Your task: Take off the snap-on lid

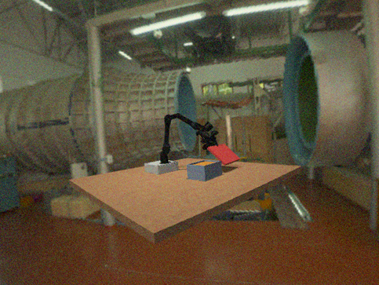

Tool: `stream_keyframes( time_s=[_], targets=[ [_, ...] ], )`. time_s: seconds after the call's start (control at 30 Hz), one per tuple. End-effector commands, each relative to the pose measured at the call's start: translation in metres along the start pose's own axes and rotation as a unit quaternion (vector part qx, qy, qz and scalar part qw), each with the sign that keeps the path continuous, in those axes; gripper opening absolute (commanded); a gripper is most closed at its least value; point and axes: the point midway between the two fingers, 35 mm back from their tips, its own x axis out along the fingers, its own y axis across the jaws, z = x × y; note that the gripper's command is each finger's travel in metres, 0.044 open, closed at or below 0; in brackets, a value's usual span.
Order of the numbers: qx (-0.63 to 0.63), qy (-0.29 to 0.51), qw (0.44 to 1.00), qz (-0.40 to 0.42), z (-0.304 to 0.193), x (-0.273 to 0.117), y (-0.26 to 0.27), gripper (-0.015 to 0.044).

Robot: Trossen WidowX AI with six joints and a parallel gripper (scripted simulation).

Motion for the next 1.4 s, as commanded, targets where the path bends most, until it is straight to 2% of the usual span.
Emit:
stream_keyframes(
  time_s=[0.0,1.37],
  targets=[
    [0.003,-0.003,1.0,0.005,0.001,0.001,0.0,0.0],
    [0.003,-0.003,1.0,0.005,0.001,0.023,-0.025,0.0]
  ],
)
